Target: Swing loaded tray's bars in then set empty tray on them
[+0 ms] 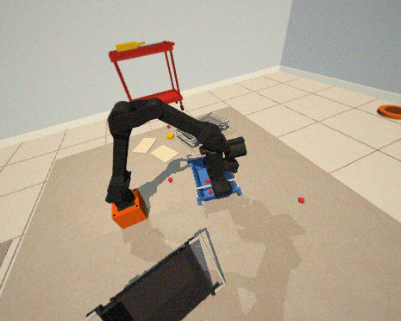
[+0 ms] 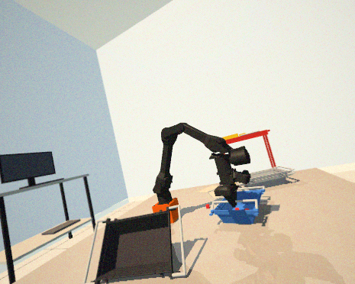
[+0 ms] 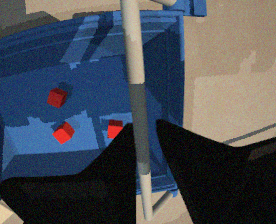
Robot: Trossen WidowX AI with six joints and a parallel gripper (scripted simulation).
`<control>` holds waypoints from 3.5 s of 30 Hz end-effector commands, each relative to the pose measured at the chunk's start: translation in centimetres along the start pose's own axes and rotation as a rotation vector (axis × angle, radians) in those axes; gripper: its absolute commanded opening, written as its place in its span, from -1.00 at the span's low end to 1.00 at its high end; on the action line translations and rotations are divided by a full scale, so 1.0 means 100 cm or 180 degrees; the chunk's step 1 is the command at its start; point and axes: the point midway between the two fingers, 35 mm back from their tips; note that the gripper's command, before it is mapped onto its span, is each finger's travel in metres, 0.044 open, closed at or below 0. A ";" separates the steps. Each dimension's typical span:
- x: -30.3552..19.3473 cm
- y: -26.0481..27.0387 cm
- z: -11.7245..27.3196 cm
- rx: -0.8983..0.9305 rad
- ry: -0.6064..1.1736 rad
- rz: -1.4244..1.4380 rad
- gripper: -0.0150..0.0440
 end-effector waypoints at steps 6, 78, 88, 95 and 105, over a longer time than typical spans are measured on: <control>-0.002 0.006 0.005 -0.0001 0.0042 -0.0017 -0.21; -0.040 0.241 0.039 0.0071 0.0055 -0.0019 -0.21; -0.040 0.243 0.004 0.0071 0.0055 -0.0019 -0.21; -0.041 0.243 -0.021 0.0071 0.0055 -0.0019 -0.21; -0.038 0.226 0.005 0.0066 0.0054 -0.0018 -0.21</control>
Point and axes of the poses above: the point midway between the two fingers, 35 mm back from their tips, its own z axis back along the fingers, its own y axis across the jaws, x = y × z, and after that the axes turned 9 degrees about -z, right-handed
